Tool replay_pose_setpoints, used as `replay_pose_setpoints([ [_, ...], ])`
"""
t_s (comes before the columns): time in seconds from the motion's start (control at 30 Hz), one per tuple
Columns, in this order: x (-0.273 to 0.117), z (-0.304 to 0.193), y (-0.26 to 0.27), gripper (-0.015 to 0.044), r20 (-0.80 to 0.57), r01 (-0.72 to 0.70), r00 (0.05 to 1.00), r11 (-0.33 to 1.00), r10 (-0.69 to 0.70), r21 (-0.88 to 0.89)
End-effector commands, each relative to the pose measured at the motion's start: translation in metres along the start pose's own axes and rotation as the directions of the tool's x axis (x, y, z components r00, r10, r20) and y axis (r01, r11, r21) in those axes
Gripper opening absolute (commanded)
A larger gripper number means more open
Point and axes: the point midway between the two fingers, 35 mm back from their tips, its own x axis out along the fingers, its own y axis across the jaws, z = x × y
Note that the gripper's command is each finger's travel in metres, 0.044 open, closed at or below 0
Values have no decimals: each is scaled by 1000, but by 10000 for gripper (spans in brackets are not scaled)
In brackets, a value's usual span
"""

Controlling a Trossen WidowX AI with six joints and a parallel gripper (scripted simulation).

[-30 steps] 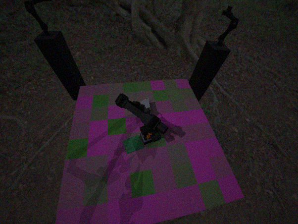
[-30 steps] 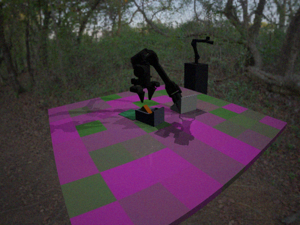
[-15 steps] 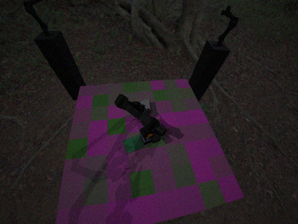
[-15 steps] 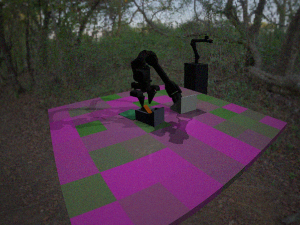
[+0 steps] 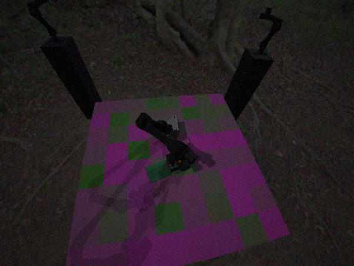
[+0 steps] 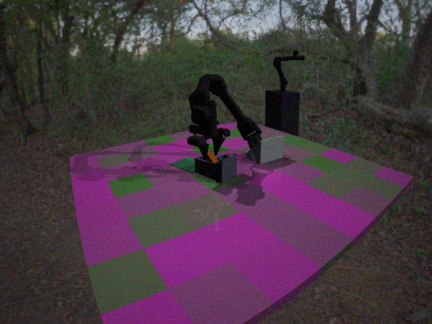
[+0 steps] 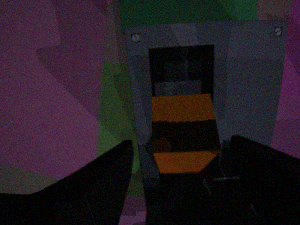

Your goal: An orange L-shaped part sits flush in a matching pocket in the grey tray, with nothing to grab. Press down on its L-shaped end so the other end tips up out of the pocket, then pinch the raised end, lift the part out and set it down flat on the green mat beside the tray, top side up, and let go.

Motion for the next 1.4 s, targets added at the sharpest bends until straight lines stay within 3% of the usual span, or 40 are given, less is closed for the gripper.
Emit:
replay_pose_setpoints([
  [0.0,8,1,-2,280,6,5,1000,1000,-5,-5],
  [0.13,10,1,-2,280,6,5,1000,1000,-5,-5],
  [0.3,7,0,-1,149,1,2,1000,1000,-2,0],
  [0.63,7,0,-1,82,1,2,1000,1000,-2,0],
  [0.73,7,0,-1,3,1,2,1000,1000,-2,0],
  [1.37,-12,0,-1,0,4,4,1000,1000,-4,-4],
])
